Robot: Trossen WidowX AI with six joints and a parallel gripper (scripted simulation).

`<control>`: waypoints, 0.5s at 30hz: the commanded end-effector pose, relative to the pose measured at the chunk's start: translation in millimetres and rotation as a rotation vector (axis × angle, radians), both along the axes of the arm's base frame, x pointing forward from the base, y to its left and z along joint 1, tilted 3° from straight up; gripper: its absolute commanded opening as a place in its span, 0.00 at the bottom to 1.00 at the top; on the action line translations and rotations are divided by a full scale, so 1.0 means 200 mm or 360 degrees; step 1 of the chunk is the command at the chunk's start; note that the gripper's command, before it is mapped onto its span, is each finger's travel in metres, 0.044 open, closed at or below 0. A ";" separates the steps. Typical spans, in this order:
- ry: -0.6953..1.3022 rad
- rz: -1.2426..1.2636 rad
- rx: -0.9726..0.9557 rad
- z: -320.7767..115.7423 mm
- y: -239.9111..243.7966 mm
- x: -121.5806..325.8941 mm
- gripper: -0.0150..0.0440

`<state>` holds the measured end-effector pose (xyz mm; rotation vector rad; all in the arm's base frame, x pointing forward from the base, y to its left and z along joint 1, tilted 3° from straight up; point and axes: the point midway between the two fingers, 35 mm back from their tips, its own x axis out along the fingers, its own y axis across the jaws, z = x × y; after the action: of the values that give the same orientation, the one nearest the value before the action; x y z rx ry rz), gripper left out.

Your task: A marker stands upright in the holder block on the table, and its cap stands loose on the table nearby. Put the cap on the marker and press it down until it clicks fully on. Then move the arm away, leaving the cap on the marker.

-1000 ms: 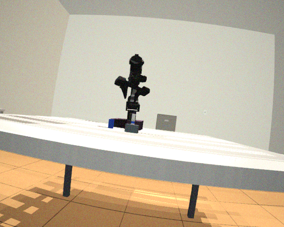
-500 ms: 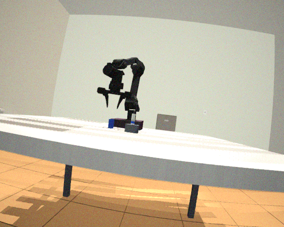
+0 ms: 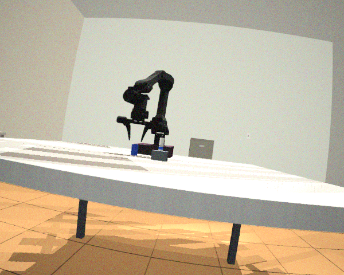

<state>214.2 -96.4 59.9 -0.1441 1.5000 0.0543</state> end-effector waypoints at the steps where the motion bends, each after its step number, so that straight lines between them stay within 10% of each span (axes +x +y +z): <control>1: 0.0006 -0.0004 0.0009 -0.04 0.00 0.00 0.68; 15: 0.0006 -0.0004 0.0009 -0.15 0.00 0.01 0.68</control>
<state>217.7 -97.9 36.4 -0.1447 1.4986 0.0537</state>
